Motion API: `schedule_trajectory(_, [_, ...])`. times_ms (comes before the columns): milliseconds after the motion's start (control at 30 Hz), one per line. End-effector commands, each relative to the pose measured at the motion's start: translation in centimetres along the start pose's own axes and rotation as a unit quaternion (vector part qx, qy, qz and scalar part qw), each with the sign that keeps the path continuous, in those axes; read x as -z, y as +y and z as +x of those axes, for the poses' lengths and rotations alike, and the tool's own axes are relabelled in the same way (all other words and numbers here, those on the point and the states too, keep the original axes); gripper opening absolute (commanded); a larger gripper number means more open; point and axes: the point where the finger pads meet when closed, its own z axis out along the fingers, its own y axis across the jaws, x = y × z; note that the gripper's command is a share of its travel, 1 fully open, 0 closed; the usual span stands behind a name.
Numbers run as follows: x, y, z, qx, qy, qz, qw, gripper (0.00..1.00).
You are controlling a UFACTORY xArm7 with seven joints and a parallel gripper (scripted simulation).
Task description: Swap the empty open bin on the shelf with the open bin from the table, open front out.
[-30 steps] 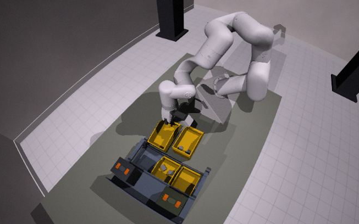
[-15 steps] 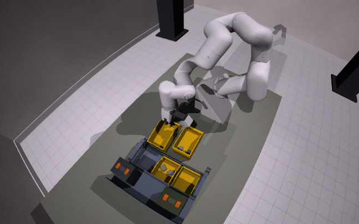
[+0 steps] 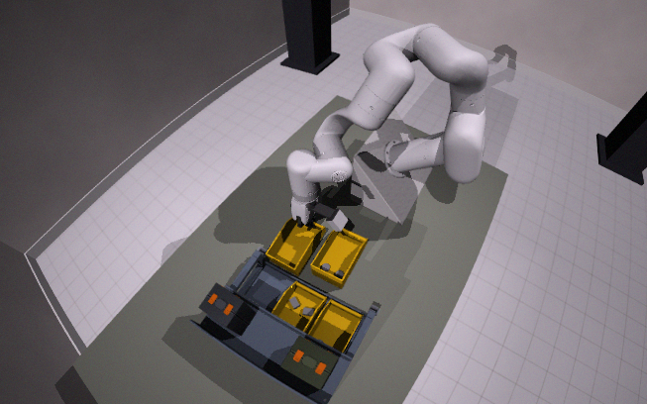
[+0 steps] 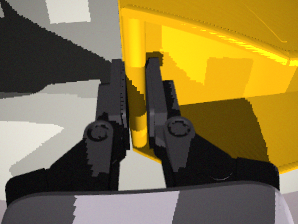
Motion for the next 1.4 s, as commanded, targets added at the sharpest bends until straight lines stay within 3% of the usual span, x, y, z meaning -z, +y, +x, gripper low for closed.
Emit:
schedule_trajectory(0, [-0.34, 0.1, -0.14, 0.0, -0.002, -0.001, 1.0, 0.0])
schedule_trajectory(1067, [-1.29, 0.1, -0.15, 0.0, -0.002, -0.001, 1.0, 0.0])
schedule_trajectory(1100, [-1.29, 0.1, -0.15, 0.0, -0.002, -0.001, 1.0, 0.95])
schedule_trajectory(1367, [-1.29, 0.1, -0.15, 0.0, -0.002, -0.001, 1.0, 0.95])
